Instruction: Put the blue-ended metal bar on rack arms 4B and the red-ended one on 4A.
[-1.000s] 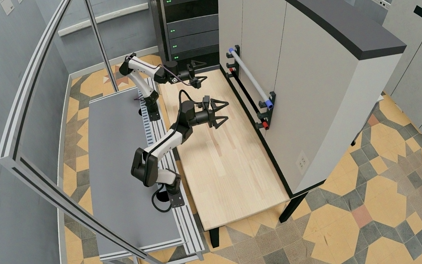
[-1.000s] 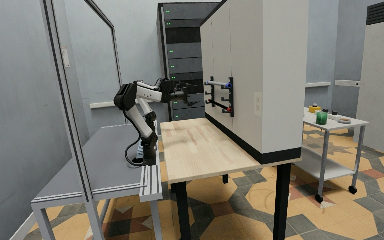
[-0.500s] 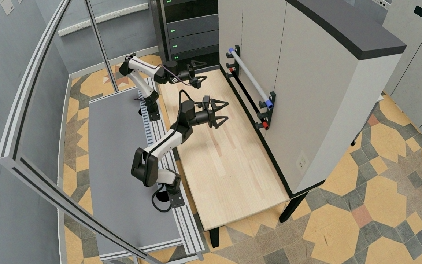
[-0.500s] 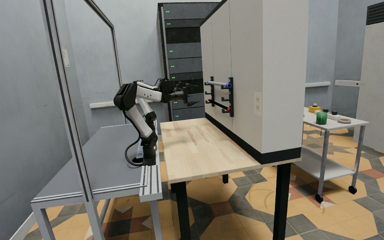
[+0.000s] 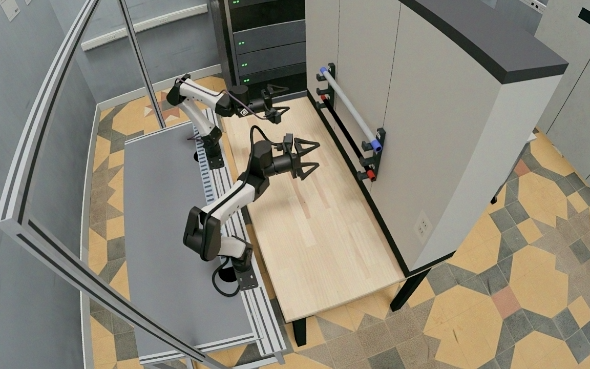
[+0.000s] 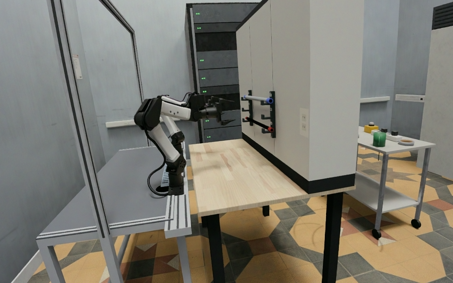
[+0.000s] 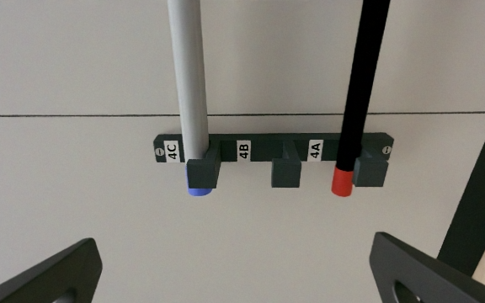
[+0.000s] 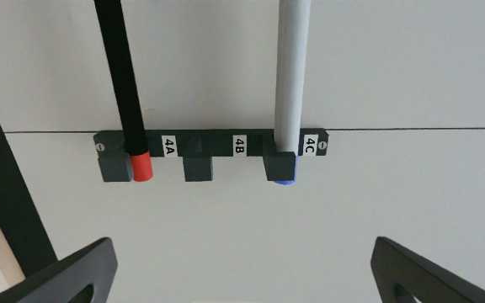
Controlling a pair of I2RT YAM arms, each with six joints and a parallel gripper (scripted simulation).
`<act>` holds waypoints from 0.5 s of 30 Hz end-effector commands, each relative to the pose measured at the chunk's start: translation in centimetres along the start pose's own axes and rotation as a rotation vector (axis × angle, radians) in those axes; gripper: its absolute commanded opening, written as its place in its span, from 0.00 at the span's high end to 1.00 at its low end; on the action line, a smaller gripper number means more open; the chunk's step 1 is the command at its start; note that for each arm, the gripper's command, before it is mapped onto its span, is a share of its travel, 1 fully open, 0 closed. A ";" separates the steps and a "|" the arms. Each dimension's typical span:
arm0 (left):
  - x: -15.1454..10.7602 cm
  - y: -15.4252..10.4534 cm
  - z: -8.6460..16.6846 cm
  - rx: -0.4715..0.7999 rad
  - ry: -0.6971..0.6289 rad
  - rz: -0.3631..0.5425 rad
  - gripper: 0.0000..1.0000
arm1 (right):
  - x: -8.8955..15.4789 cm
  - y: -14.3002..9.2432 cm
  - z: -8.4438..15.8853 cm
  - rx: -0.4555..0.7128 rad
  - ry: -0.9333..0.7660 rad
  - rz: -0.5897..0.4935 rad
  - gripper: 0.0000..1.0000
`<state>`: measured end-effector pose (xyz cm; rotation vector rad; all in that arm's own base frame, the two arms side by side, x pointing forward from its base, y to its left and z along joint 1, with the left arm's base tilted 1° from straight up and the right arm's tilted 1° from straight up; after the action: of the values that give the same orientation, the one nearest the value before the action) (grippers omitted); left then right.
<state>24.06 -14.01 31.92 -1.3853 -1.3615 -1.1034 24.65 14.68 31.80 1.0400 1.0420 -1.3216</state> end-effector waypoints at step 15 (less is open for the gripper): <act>-2.3 2.4 0.7 0.005 0.007 0.003 0.00 | 2.0 2.2 -0.3 -0.010 -0.005 0.005 0.00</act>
<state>25.80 -13.88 30.09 -1.3676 -1.3490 -1.0852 26.22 14.16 30.12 1.0287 1.0392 -1.3501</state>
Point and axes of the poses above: on each arm, the point where the finger pads meet when closed, its own y axis out along the fingers, its own x axis across the jaws, z = x × y, the point moved 9 cm from there along -y, back along the fingers, and after that the axes turned 13 degrees about -y, right-handed, at the moved point
